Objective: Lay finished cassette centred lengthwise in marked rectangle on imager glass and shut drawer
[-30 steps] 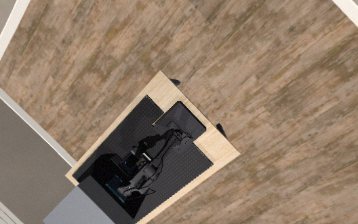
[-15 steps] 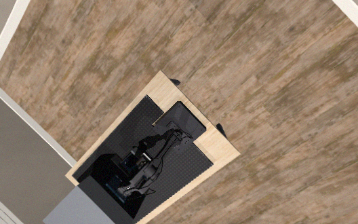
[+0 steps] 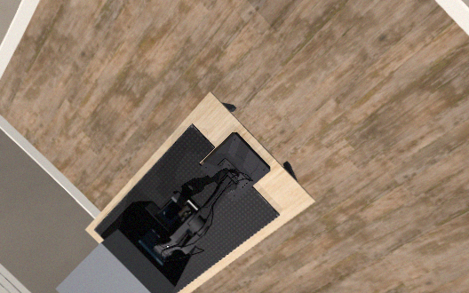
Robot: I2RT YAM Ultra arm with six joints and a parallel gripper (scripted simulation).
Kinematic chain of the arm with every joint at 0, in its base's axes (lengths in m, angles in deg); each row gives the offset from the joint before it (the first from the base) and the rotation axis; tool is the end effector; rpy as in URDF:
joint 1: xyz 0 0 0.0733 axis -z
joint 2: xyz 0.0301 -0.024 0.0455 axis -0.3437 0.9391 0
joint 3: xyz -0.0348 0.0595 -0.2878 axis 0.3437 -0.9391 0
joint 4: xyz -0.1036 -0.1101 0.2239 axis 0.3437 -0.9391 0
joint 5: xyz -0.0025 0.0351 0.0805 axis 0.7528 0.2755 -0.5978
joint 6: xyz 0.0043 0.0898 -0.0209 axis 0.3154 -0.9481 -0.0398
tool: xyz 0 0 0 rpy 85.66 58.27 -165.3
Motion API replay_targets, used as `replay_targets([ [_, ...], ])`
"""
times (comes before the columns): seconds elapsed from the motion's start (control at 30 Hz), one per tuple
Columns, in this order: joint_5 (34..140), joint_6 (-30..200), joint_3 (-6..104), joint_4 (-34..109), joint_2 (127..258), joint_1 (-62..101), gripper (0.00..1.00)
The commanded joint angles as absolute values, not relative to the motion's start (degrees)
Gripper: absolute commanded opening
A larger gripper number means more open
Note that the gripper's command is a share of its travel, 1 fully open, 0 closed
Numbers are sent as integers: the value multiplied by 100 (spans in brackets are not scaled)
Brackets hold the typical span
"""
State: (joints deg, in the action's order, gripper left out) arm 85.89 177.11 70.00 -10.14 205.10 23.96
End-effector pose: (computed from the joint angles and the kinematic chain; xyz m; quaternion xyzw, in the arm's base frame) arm 0.4009 -0.0242 0.1578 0.6965 -0.7172 -0.0200 0.0031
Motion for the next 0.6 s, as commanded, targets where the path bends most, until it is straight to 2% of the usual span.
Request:
replay_targets([
  [0.0, 8538, 17783, 7202, -1131, 20393, 2437, 0],
  [0.57, 8537, 17780, 7276, -1147, 20597, 2430, 0],
])
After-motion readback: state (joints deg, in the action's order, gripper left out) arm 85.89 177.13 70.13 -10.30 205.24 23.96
